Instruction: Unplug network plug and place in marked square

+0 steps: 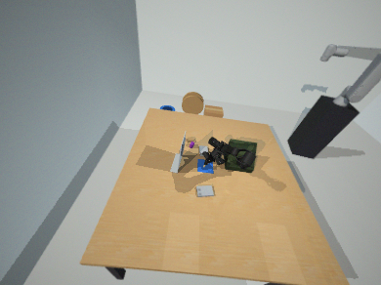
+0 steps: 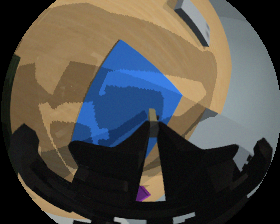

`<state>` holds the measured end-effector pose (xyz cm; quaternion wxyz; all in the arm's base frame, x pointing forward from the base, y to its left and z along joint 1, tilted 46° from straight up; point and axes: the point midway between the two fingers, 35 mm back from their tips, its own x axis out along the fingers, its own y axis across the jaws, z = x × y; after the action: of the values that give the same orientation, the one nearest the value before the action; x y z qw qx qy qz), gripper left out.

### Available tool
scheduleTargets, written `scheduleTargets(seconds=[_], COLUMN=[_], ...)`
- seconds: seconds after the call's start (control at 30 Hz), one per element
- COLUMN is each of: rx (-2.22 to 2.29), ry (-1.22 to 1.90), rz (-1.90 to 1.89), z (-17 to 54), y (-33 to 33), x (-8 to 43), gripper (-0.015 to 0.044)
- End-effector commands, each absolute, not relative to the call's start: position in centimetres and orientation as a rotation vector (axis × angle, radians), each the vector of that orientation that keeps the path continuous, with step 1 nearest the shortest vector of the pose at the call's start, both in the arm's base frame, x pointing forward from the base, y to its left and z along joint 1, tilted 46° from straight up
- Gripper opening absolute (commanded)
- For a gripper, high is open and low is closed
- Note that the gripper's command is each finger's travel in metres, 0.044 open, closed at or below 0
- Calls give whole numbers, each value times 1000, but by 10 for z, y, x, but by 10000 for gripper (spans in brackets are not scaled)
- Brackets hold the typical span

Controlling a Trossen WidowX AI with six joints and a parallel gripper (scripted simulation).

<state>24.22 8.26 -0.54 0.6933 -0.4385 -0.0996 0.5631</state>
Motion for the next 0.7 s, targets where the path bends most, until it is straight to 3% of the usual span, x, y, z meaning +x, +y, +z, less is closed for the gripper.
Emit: scheduleTargets(seconds=[0.0, 0.37, 0.57, 0.67], rx=[-977, -979, -979, -979], ry=[-215, -222, -222, -222], rz=[1261, 1258, 1258, 1258], z=[-7, -6, -6, -6], y=[84, 84, 84, 84], x=[242, 243, 243, 243], gripper=[0, 0, 156, 156])
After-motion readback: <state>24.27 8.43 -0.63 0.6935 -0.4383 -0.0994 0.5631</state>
